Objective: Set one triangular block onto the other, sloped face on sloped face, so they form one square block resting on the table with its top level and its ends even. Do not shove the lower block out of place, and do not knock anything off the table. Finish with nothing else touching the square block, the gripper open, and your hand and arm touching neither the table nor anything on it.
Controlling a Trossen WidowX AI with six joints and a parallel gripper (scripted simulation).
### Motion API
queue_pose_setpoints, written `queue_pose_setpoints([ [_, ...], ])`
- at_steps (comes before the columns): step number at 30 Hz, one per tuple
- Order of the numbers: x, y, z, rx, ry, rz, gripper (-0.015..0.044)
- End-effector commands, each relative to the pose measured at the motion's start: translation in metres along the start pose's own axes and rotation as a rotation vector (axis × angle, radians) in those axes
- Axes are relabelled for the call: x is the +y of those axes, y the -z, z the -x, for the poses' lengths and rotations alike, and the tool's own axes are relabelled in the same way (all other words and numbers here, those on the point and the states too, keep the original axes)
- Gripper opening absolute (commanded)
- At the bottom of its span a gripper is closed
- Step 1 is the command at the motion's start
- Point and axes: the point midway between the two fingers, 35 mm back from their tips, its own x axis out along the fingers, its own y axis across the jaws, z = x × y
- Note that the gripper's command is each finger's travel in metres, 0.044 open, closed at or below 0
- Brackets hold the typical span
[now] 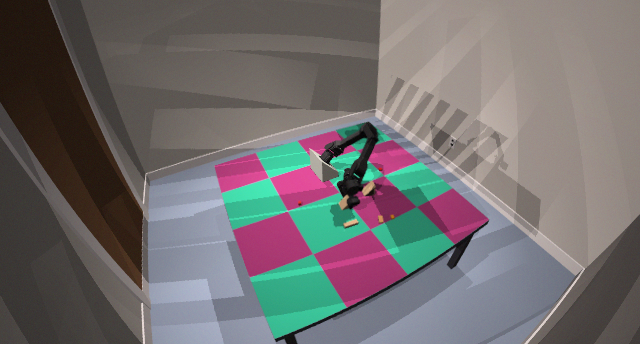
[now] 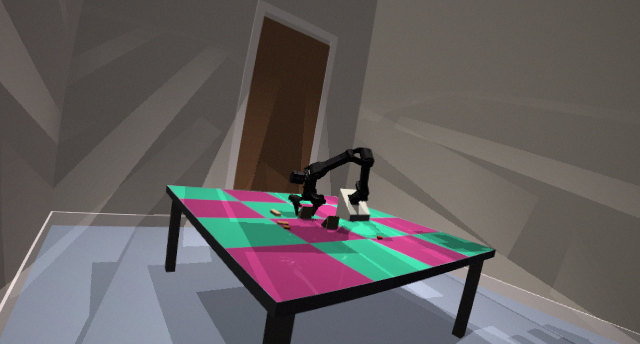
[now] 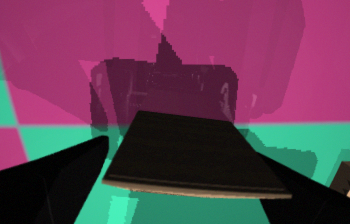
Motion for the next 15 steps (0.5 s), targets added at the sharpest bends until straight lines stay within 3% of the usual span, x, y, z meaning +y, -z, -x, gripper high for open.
queue_pose_setpoints([
  [1, -0.001, 0.000, 0.010, 0.002, 0.001, 0.001, 0.0440],
  [5, -0.001, 0.001, 0.057, 0.003, 0.001, 0.001, 0.0440],
  [15, -0.002, 0.003, 0.056, -0.001, 0.010, -0.007, 0.0440],
])
